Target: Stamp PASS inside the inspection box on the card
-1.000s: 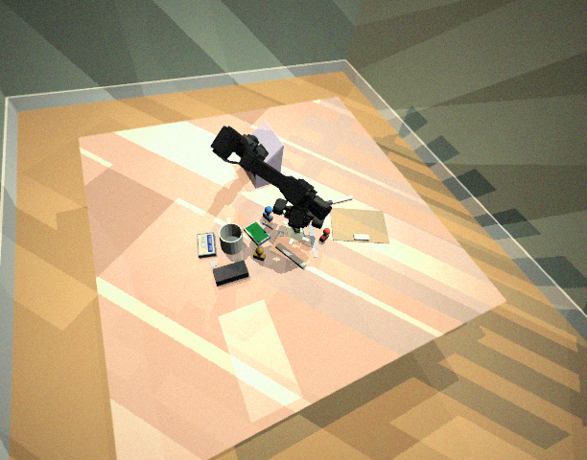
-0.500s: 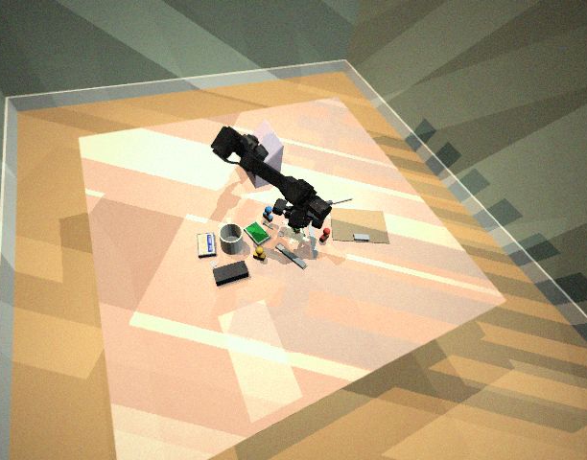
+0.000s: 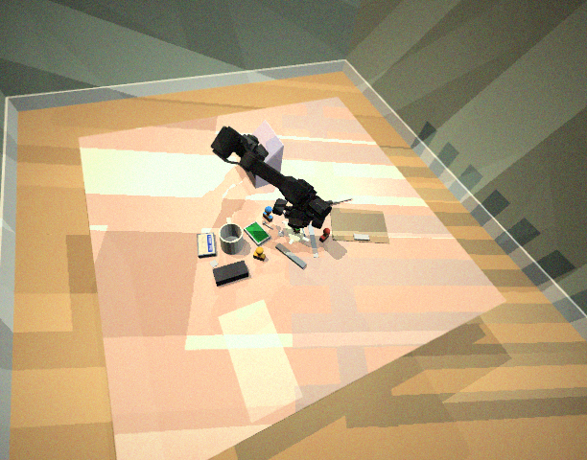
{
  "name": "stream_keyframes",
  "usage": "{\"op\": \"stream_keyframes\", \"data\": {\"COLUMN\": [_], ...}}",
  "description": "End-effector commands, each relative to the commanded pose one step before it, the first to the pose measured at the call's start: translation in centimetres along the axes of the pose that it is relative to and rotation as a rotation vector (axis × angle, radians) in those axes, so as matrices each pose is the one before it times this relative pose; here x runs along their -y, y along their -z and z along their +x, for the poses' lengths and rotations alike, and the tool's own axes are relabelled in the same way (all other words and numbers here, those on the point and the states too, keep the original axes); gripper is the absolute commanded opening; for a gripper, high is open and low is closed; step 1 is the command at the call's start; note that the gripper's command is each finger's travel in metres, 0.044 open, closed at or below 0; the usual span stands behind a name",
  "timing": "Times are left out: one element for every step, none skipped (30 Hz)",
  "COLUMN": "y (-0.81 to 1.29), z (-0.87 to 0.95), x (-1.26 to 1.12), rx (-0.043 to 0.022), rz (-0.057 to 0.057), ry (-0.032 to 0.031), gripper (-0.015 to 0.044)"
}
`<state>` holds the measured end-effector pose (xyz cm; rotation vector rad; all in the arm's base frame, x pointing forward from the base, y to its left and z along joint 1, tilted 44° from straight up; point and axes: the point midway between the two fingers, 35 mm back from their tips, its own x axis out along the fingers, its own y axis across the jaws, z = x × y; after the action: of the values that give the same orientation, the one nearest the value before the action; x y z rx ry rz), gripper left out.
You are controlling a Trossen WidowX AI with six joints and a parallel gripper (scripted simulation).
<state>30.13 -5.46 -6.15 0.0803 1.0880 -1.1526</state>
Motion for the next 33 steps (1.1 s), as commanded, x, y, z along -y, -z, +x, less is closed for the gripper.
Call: {"op": "stream_keyframes", "data": {"y": [-0.019, 0.0, 0.0, 0.0, 0.0, 0.0, 0.0, 0.0, -0.001, -0.001, -0.001, -0.001, -0.001, -0.001, -0.001, -0.001, 0.0, 0.0, 0.0, 0.0, 0.0, 0.0, 0.0, 0.0, 0.0, 0.0, 0.0, 0.0, 0.0, 0.0, 0.0, -0.001, -0.003], "z": [0.154, 0.0, 0.0, 0.0, 0.0, 0.0, -0.008, -0.024, -0.04, -0.049, -0.049, -0.049, -0.049, -0.049, -0.049, -0.049, -0.049, -0.049, -0.049, -0.049, -0.049, -0.049, -0.049, -0.049, -0.049, -0.049, -0.049, -0.04, -0.024, -0.008, 0.0, -0.026, -0.077], "x": [0.071, 0.0, 0.0, 0.0, 0.0, 0.0, 0.0, -0.001, -0.001, -0.001, -0.001, -0.001, -0.001, -0.001, -0.001, -0.001, -0.001, -0.001, 0.0, 0.0, 0.0, 0.0, 0.0, 0.0, 0.0, 0.0, 0.0, 0.0, 0.0, 0.0, 0.0, -0.003, -0.01], "rx": [0.00249, 0.0, 0.0, 0.0, 0.0, 0.0, 0.0, -0.00001, -0.00002, -0.00002, -0.00002, -0.00002, -0.00002, -0.00002, -0.00002, -0.00002, -0.00002, -0.00002, -0.00002, -0.00002, -0.00001, -0.00001, -0.00001, -0.00001, -0.00001, -0.00001, -0.00001, -0.00001, 0.0, 0.0, 0.0, -0.00003, -0.00008], "rz": [-0.0003, 0.0, 0.0, 0.0, 0.0, 0.0, 0.0, 0.0, 0.0, 0.0, 0.0, 0.0, 0.0, 0.0, 0.0, 0.0, 0.0, 0.0, 0.0, 0.0, 0.0, 0.0, 0.0, 0.0, 0.0, 0.0, 0.0, 0.0, 0.0, 0.0, 0.0, 0.0, 0.0], "ry": [0.00193, 0.0, 0.0, 0.0, 0.0, 0.0, 0.0, -0.00001, -0.00002, -0.00003, -0.00003, -0.00002, -0.00002, -0.00002, -0.00002, -0.00002, -0.00002, -0.00002, -0.00002, -0.00002, -0.00002, -0.00001, -0.00001, -0.00001, -0.00001, -0.00001, -0.00001, -0.00001, 0.0, 0.0, 0.0, -0.00004, -0.00011], "gripper": [0.0, 0.0, 0.0, 0.0, 0.0, 0.0, 0.0, 0.0, 0.0, 0.0, 0.0, 0.0, 0.0, 0.0, 0.0, 0.0, 0.0, 0.0, 0.0, 0.0, 0.0, 0.0, 0.0, 0.0, 0.0, 0.0, 0.0, 0.0, 0.0, 0.0, 0.0, 0.0, 0.0]}}
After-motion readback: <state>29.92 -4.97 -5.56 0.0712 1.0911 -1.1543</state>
